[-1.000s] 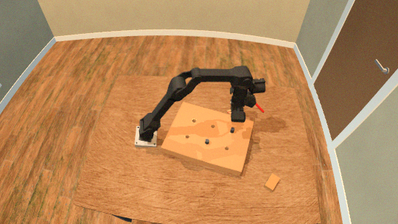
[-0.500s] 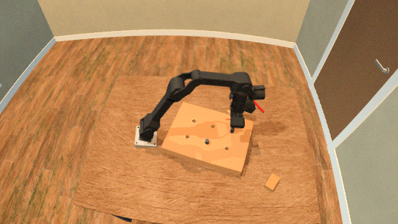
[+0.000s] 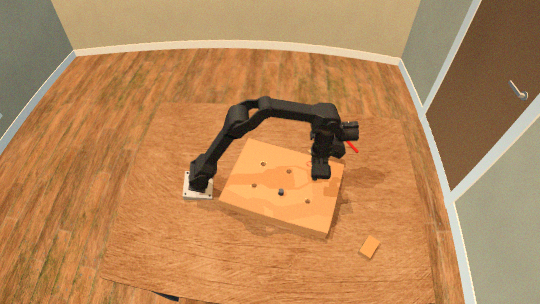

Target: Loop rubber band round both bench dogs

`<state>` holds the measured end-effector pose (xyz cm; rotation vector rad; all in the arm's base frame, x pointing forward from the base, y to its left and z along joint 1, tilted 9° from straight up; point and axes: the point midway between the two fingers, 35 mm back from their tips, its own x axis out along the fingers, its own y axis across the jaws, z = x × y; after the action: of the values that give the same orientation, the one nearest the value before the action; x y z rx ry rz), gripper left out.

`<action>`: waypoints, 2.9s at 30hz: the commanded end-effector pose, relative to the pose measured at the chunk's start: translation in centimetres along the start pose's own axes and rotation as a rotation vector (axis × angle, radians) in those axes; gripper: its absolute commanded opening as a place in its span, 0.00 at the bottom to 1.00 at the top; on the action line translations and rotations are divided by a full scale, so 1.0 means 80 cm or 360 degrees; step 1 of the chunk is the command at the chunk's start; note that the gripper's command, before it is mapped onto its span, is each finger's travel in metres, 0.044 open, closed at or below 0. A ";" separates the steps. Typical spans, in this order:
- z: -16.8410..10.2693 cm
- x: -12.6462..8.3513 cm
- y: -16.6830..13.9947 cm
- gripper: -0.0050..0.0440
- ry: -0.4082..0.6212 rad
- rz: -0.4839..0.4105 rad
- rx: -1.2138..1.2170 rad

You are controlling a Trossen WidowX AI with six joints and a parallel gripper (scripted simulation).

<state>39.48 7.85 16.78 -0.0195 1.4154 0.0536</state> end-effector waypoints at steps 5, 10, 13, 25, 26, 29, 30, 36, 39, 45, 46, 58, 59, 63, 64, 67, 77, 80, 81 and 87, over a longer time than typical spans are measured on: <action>-0.001 -0.010 -0.012 0.00 -0.0034 0.0008 -0.0007; 0.000 -0.011 -0.019 0.00 -0.0037 0.0008 -0.0007; 0.000 -0.011 -0.027 0.00 -0.0038 0.0008 -0.0007; -0.001 -0.009 -0.040 0.00 -0.0032 0.0006 -0.0009; -0.001 -0.009 -0.040 0.00 -0.0032 0.0006 -0.0009; 0.000 -0.011 -0.045 0.00 -0.0039 0.0006 -0.0007; 0.000 -0.011 -0.047 0.00 -0.0038 0.0006 -0.0007; -0.001 -0.011 -0.061 0.00 -0.0039 0.0005 -0.0007; 0.000 -0.012 -0.066 0.00 -0.0044 0.0006 -0.0007; -0.001 -0.009 -0.067 0.00 -0.0033 0.0004 -0.0013; -0.001 -0.008 -0.067 0.00 -0.0032 0.0004 -0.0013; 0.000 0.016 -0.067 0.00 -0.0021 0.0002 -0.0010; 0.000 0.016 -0.067 0.00 -0.0021 0.0002 -0.0010; 0.000 0.022 -0.067 0.00 -0.0020 0.0002 -0.0010; 0.000 0.024 -0.067 0.00 -0.0019 0.0002 -0.0006; 0.000 0.030 -0.066 0.00 -0.0009 0.0002 -0.0007; 0.002 0.020 -0.068 0.00 -0.0042 -0.0001 -0.0001; 0.000 0.017 -0.068 0.00 -0.0051 0.0000 0.0028; -0.001 0.017 -0.068 0.00 -0.0050 0.0000 0.0039; -0.009 0.017 -0.066 0.00 -0.0050 0.0006 0.0327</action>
<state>39.70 2.47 14.26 0.0794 1.4145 -0.0316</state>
